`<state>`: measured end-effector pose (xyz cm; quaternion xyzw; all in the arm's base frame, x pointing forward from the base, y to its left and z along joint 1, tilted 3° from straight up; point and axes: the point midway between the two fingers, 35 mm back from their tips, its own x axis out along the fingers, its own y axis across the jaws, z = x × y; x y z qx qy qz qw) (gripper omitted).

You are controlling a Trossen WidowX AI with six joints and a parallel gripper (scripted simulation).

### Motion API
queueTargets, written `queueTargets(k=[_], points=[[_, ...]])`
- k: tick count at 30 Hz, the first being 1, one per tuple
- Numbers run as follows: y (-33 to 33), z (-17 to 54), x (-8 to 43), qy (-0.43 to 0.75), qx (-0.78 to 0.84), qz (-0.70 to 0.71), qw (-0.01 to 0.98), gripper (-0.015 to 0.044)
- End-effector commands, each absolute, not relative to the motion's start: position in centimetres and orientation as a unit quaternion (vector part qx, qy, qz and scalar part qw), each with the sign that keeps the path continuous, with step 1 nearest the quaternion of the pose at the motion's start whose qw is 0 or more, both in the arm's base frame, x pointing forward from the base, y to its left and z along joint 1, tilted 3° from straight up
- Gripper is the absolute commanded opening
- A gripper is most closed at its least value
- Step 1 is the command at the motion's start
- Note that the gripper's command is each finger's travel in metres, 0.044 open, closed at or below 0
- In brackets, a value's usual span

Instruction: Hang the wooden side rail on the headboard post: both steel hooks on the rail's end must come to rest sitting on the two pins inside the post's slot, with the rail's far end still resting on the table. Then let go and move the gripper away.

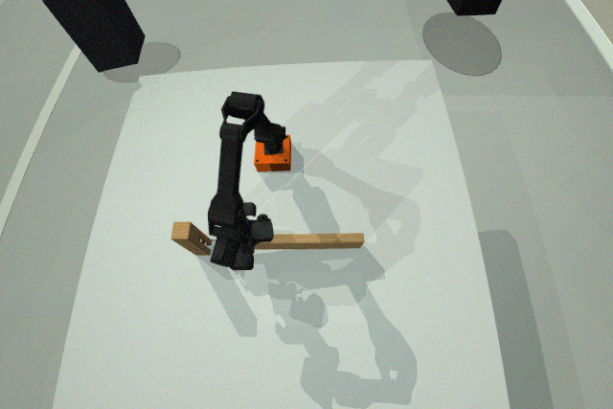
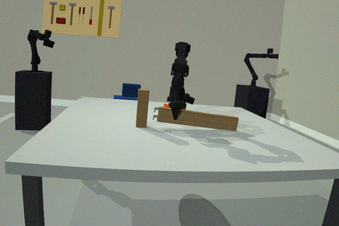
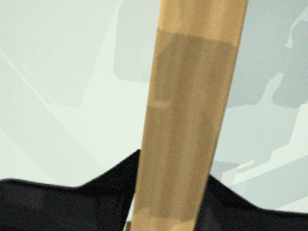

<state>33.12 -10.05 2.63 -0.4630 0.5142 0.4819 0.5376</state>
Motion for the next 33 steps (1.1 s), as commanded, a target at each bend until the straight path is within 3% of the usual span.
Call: queueTargets(k=[1,33], points=[[-10.23,2.82,33.12,0.514,-0.465,0.481,0.537,0.0],[-10.57,2.7,33.14,0.514,-0.465,0.481,0.537,0.0]])
